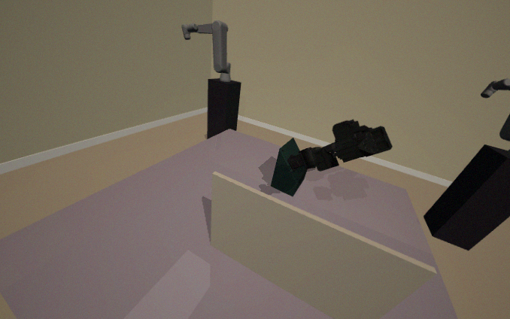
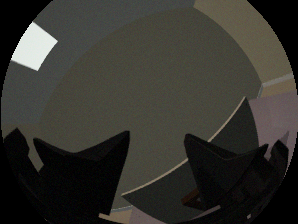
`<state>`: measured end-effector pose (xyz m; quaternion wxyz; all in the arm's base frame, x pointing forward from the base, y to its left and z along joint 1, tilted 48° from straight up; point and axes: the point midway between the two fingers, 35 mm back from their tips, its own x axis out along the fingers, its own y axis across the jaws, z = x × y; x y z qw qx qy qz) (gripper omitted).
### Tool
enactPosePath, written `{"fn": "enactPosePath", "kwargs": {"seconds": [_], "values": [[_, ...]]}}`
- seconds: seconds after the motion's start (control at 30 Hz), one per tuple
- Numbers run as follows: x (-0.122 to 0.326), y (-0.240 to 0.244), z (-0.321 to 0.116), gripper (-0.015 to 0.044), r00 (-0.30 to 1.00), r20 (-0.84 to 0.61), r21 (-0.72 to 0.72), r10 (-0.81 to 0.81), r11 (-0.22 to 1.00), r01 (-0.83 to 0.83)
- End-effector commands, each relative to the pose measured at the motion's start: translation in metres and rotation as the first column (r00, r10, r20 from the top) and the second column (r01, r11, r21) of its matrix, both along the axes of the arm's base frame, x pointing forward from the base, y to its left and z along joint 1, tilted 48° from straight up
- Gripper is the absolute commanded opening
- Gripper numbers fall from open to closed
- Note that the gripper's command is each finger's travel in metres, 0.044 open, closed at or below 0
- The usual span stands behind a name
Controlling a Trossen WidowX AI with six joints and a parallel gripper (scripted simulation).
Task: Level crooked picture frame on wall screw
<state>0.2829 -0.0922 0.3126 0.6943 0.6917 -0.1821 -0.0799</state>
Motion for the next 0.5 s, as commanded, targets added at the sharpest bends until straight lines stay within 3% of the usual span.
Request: {"fn": "enactPosePath", "kwargs": {"seconds": [0.0, 0.2, 0.47], "values": [[-0.005, 0.05, -0.055, 0.026, 0.976, 0.088, 0.316, 0.197, 0.924, -0.215], [-0.016, 0.089, -0.101, 0.026, 0.933, 0.165, 0.56, 0.321, 0.748, -0.356], [-0.016, 0.09, -0.103, 0.026, 0.931, 0.167, 0.567, 0.324, 0.741, -0.359]]}}
